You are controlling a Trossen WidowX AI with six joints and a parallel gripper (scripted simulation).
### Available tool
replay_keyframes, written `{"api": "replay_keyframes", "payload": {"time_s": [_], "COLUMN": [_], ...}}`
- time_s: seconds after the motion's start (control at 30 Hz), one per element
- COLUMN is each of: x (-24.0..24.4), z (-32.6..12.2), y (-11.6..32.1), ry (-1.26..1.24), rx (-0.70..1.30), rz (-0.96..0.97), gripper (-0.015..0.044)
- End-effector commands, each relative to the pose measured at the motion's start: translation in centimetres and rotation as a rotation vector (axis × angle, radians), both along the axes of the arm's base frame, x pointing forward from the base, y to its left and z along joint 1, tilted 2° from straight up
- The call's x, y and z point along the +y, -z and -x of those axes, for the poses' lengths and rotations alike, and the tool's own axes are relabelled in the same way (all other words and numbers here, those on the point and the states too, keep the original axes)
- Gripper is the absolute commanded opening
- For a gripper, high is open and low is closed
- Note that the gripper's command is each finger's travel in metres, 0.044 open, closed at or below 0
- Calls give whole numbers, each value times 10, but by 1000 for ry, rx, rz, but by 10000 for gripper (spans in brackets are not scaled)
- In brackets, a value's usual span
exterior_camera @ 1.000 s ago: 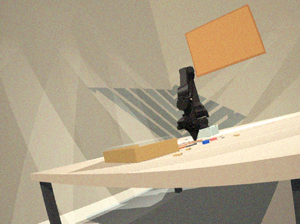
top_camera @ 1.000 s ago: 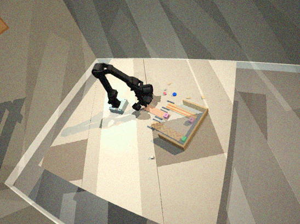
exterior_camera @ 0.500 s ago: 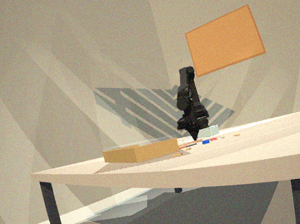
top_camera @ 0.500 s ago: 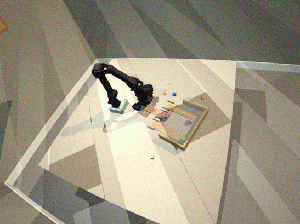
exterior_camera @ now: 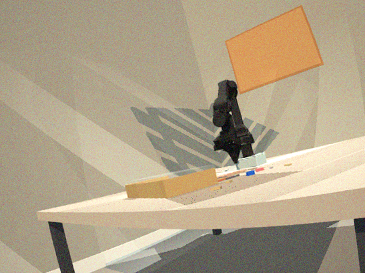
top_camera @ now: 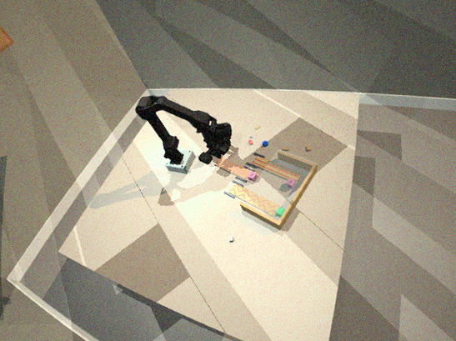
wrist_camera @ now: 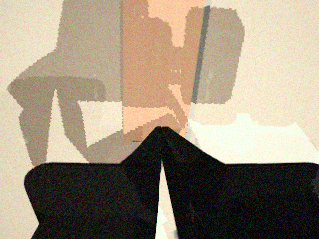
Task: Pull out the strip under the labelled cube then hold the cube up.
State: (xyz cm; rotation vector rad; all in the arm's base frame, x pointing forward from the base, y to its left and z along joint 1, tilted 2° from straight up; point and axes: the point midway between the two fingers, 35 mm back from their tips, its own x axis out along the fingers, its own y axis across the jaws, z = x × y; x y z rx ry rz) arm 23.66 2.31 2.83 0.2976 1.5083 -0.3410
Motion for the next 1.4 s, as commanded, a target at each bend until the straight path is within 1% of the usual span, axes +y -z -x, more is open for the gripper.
{"api": "replay_keyframes", "payload": {"time_s": [0.0, 0.13, 0.53, 1.37], "x": [0, -11, -33, -77], "z": [-2, -22, -64, -158], "y": [-6, -8, -18, -37], "ry": [-12, -121, -124, -124], "rx": [2, 4, 1, -6], "rz": [-5, 0, 2, 6], "gripper": [26, 131, 440, 440]}}
